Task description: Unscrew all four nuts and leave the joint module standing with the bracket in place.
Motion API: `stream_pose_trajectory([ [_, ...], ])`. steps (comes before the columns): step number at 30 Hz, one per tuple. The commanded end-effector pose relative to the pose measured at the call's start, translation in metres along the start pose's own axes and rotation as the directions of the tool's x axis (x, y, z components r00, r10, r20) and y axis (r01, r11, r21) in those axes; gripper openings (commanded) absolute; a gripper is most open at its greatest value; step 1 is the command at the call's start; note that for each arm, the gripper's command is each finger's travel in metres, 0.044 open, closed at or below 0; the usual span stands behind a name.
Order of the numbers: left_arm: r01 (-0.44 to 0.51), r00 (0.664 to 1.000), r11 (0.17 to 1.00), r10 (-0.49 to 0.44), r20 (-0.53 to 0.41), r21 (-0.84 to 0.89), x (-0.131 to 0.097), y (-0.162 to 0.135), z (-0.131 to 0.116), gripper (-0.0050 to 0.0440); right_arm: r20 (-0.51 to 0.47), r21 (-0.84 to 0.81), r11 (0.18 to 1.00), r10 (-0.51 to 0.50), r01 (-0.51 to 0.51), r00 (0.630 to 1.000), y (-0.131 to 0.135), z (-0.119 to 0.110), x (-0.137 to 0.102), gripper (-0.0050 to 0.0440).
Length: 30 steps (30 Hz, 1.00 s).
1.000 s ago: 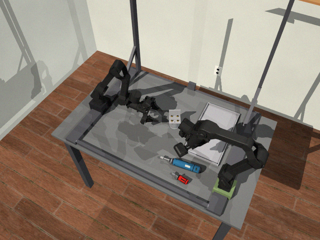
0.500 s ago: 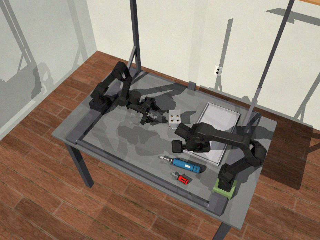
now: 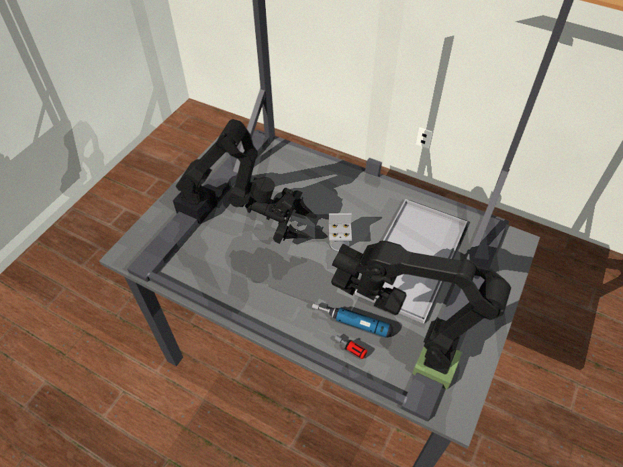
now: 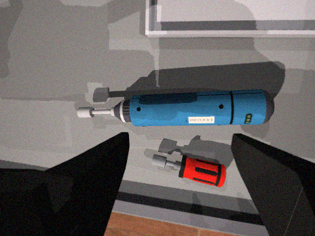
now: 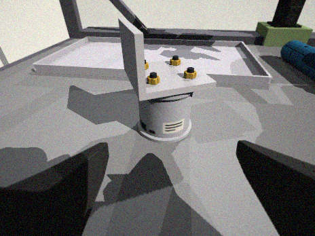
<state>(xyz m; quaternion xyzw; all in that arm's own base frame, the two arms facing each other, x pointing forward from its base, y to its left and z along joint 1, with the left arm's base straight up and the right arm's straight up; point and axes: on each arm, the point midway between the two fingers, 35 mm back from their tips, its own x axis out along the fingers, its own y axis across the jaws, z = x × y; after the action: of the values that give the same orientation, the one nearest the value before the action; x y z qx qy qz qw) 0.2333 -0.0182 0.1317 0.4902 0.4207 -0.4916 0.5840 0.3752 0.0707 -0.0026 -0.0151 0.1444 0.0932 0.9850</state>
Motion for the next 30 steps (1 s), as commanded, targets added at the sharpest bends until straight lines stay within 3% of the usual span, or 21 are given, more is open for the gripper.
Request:
stream_pose_trajectory([
  [1,0.020,1.000,0.987,-0.022,0.007,0.157,0.004,0.000,0.000,0.0305,0.032,0.003,1.000,0.000,0.000,0.999,0.001,0.011,0.002,0.0395],
  [7,0.063,0.998,0.912,-0.063,-0.014,0.404,0.014,-0.001,-0.001,0.0305,0.032,0.003,1.000,0.000,0.000,0.999,0.001,0.011,0.002,0.0395],
  [14,0.110,0.993,0.741,-0.106,-0.047,0.662,0.026,-0.003,-0.002,0.0305,0.032,0.003,1.000,0.000,0.000,0.999,0.001,0.011,0.002,0.0395],
  [16,0.110,0.993,0.741,-0.106,-0.047,0.662,0.026,-0.003,-0.002,0.0305,0.032,0.003,1.000,0.000,0.000,0.999,0.001,0.011,0.002,0.0395],
  [30,0.174,0.978,0.203,-0.154,-0.144,0.964,0.051,-0.009,-0.004,0.0305,0.032,0.003,1.000,0.000,0.000,0.999,0.001,0.011,0.002,0.0395],
])
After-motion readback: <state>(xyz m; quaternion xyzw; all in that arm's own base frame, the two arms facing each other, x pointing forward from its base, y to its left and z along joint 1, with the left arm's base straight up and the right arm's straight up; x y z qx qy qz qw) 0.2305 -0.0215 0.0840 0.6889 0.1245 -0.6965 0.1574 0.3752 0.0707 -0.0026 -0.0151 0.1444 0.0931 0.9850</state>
